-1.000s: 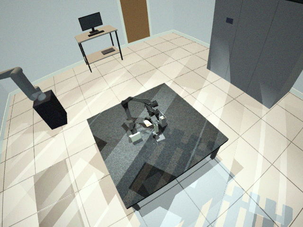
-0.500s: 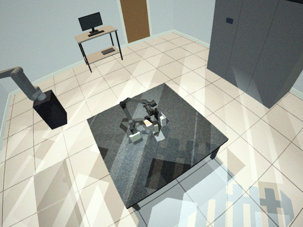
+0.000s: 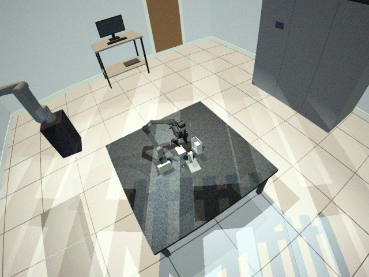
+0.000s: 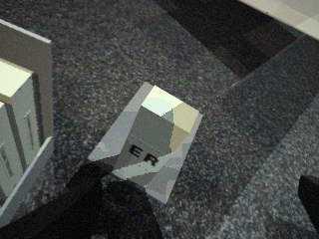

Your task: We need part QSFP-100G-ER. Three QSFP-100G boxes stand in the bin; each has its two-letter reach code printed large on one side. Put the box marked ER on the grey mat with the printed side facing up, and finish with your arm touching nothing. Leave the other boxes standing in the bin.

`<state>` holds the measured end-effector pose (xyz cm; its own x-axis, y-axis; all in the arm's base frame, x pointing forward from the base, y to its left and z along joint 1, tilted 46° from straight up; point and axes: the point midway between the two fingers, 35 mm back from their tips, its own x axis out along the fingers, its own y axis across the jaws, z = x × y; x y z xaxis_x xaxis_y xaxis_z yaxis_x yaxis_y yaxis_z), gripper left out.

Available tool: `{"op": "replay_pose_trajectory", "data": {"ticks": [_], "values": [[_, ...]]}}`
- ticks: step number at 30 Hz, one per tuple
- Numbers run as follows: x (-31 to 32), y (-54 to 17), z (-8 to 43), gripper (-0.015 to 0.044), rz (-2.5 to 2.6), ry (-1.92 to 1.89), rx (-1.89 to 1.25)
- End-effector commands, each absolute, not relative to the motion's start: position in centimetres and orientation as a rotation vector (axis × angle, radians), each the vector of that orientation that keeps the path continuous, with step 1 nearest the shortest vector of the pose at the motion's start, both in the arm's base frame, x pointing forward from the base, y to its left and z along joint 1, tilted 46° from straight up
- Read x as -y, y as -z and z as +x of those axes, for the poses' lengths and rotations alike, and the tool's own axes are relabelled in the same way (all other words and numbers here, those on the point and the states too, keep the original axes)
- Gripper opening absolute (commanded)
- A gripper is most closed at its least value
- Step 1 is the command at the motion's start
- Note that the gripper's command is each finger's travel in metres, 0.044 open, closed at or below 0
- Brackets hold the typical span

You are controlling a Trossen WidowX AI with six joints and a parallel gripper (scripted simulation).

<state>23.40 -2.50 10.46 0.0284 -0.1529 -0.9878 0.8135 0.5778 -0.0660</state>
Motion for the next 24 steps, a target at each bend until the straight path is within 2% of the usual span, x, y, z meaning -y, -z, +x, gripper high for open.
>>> {"op": "replay_pose_trajectory", "data": {"ticks": [1,24], "values": [[2.1,-10.8,23.0,0.044,0.627,0.832,-1.341],[-0.5,-8.3,22.8,0.044,0.629,0.83,-1.341]]}}
